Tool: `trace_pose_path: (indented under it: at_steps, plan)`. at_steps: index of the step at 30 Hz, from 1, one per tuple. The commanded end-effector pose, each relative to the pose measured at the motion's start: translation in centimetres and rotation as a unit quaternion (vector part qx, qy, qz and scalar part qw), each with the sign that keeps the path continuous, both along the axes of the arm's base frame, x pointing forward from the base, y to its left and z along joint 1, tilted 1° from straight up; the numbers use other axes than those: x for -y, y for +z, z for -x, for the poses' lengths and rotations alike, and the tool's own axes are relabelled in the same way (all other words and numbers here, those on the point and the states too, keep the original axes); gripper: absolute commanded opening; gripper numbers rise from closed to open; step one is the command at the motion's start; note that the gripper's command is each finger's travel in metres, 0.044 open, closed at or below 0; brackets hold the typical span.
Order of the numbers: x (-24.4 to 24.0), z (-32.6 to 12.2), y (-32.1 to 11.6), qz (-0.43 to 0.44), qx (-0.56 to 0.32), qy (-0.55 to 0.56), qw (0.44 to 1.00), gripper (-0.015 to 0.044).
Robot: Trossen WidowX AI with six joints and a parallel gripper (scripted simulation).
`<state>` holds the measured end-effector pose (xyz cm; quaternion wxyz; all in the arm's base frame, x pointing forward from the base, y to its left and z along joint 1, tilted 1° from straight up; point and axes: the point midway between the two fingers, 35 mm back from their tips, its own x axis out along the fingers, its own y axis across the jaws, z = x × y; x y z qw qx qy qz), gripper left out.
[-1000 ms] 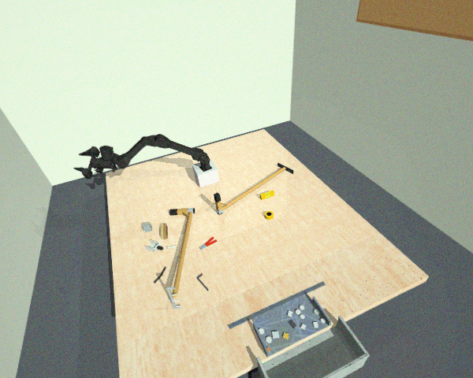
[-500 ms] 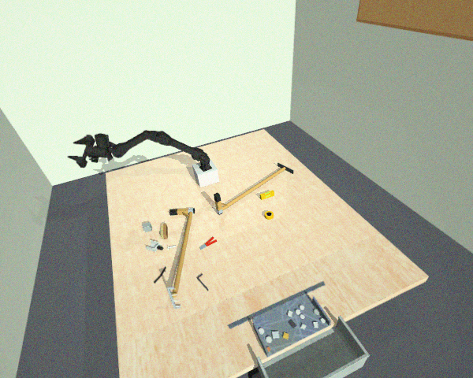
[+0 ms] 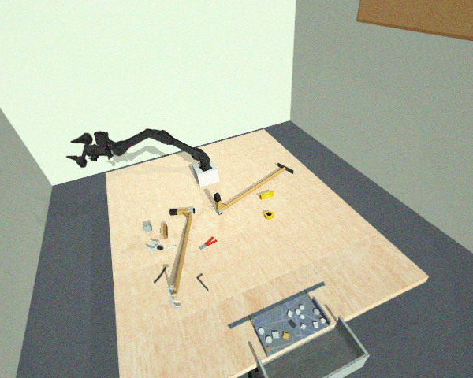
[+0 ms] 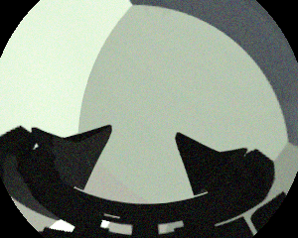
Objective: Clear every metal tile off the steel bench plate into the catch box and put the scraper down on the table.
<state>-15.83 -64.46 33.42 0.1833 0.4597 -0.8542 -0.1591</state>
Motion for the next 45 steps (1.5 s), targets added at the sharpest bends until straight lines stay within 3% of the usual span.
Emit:
trace_pose_path:
  at_steps: [1, 20, 45]
  plan:
    - [0.1, -3.3, 0.8, -0.014, -0.017, 0.022, 1.0, 0.044]
    - [-1.5, -17.1, 4.0, -0.069, -0.102, 0.121, 0.985, 0.044]
    - [-7.5, -33.6, 6.1, -0.119, -0.238, 0.255, 0.93, 0.044]
